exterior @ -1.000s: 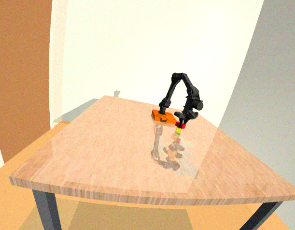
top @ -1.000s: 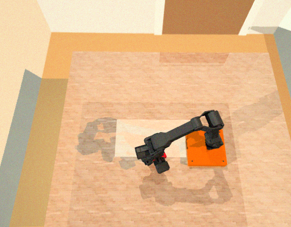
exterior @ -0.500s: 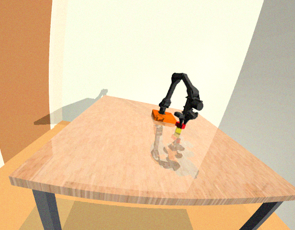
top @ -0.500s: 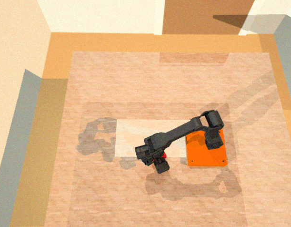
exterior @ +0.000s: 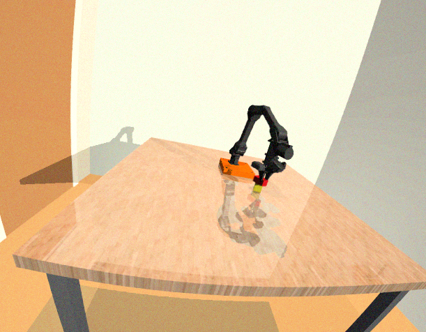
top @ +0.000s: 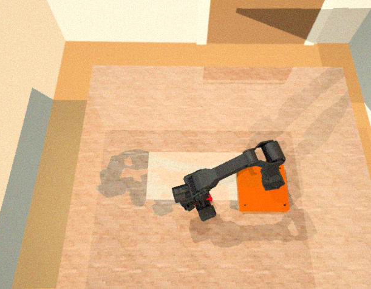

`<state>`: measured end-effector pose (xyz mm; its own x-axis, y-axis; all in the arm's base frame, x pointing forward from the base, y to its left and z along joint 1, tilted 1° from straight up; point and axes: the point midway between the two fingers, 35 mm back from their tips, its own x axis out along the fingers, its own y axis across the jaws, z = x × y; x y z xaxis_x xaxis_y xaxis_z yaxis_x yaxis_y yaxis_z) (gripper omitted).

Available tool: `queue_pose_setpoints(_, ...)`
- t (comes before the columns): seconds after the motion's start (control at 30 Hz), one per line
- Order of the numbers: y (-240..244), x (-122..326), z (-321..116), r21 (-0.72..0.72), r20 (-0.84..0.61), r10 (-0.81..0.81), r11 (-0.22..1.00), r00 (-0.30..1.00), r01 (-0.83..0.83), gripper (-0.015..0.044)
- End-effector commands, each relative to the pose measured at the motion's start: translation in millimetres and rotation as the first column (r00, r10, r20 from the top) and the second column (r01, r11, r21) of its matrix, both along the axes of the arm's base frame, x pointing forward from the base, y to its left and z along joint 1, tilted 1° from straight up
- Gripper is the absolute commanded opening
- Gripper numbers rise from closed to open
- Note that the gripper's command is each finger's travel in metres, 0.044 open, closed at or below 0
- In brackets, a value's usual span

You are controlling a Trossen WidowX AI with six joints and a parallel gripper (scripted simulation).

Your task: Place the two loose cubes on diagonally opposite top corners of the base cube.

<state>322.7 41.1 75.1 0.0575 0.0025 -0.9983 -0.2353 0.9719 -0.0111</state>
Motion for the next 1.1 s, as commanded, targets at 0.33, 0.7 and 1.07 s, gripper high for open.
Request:
queue_pose_setpoints(0.33,0.5,-1.3,-1.7,0.005,-0.005,-0.005,1.0,1.0,0.005,0.0205)
queue_pose_setpoints(0.7,-0.1,-0.8,15.0,0.0,0.0,0.0,1.0,1.0,0.0,0.0205)
queue_pose_setpoints(1.07,-0.2,-1.5,29.2,0.0,0.0,0.0,1.0,1.0,0.0,0.0205)
